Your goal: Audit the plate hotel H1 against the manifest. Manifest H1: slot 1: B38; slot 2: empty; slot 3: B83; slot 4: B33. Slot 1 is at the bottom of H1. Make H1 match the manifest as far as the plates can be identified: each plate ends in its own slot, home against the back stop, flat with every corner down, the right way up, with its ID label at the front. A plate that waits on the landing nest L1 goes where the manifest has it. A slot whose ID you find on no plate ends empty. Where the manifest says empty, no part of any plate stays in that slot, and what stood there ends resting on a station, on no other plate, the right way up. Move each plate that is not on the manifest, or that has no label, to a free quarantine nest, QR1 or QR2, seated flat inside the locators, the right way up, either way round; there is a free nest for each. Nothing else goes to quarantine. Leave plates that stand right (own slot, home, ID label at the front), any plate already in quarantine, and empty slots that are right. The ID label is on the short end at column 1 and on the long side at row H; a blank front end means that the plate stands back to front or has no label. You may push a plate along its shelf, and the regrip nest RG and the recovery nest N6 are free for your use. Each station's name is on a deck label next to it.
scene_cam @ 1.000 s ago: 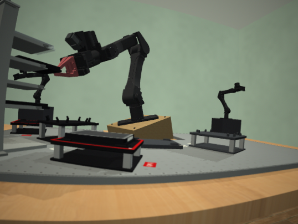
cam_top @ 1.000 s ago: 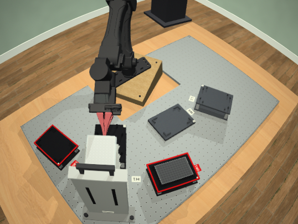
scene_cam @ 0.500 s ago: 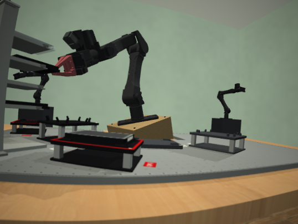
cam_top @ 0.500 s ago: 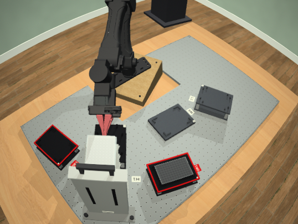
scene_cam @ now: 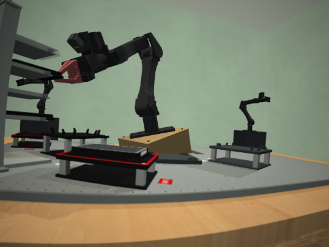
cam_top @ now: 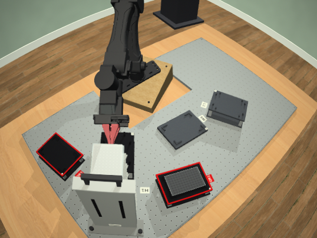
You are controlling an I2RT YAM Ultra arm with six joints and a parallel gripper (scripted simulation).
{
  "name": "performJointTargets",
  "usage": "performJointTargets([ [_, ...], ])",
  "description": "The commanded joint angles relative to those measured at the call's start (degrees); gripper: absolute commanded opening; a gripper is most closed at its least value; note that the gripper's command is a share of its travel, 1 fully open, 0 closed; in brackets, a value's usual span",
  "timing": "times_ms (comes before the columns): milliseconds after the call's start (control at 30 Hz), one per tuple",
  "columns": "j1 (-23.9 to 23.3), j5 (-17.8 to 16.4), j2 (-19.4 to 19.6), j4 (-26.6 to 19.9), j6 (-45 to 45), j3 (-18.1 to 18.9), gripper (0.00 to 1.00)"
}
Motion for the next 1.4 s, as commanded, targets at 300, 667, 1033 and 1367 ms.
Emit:
performJointTargets([
  [300, 0.3, 0.3, 1.4, 0.5, 0.1, 2.0, 0.00],
  [667, 0.6, 0.5, 2.8, 0.6, 0.2, 3.2, 0.00],
  [1033, 0.8, 0.7, 4.1, 0.8, 0.2, 4.4, 0.00],
  [1367, 0.9, 0.8, 4.8, 0.8, 0.3, 5.0, 0.00],
])
